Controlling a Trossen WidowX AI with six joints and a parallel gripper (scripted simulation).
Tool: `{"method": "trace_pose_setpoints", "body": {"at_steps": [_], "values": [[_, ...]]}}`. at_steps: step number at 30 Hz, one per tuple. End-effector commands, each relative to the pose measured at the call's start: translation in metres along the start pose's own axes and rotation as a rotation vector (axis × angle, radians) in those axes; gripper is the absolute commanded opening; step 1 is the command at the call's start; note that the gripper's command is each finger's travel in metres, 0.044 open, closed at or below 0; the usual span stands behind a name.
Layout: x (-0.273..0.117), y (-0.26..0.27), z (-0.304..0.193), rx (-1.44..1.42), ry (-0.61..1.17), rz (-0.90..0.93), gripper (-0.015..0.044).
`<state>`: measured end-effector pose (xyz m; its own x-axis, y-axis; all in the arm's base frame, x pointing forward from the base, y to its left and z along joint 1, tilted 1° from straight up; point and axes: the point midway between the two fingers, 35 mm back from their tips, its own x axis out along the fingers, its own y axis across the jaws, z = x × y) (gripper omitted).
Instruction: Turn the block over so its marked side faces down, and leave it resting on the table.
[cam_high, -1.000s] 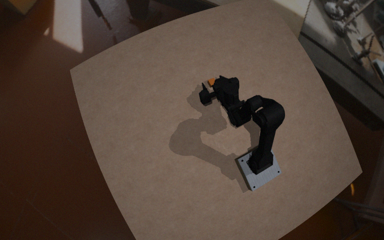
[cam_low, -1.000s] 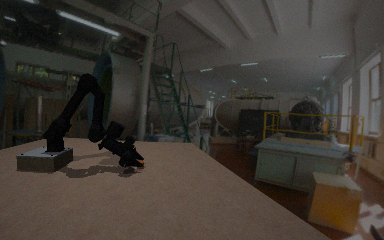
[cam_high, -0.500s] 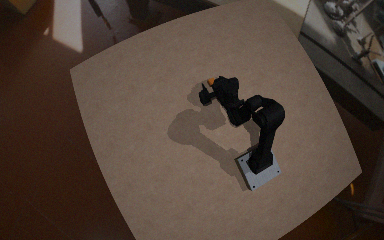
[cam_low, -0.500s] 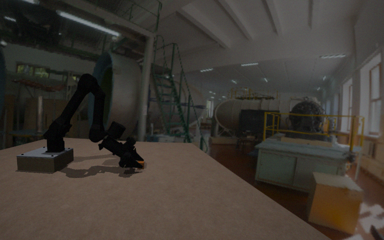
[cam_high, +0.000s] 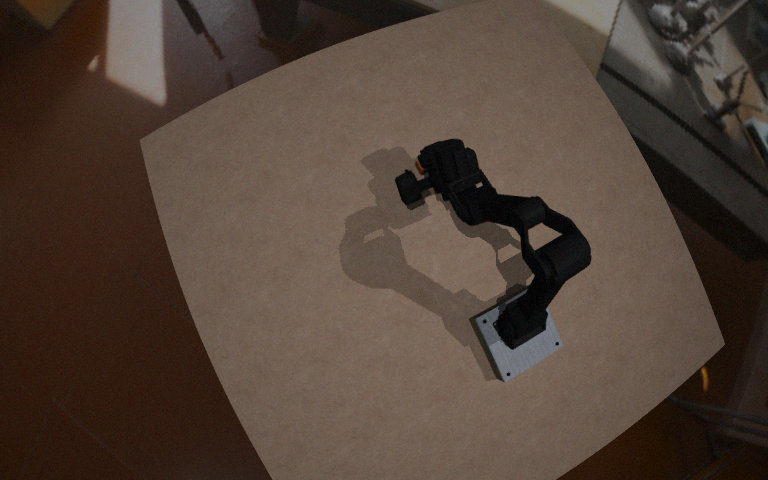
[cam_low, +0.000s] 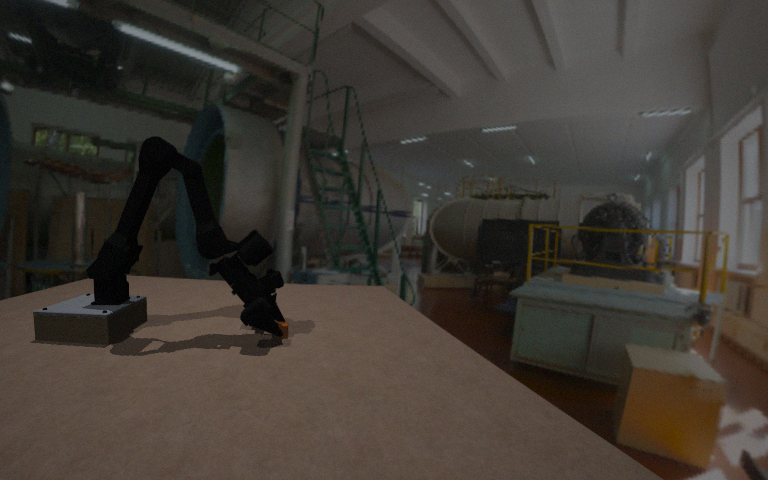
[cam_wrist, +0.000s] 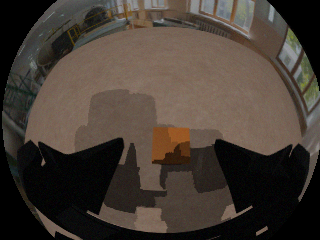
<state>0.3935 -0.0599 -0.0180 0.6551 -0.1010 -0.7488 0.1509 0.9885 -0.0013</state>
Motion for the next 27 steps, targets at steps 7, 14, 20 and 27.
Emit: {"method": "trace_pose_setpoints", "body": {"at_steps": [7,14,20,27], "values": [[-0.065,0.000,0.032,-0.004,0.192,0.003,0.0440],[-0.065,0.000,0.032,-0.004,0.192,0.003,0.0440],[-0.058,0.000,0.044,-0.004,0.297,0.002,0.0440],[-0.052,0.000,0.063,-0.005,0.509,0.002,0.0440]]}}
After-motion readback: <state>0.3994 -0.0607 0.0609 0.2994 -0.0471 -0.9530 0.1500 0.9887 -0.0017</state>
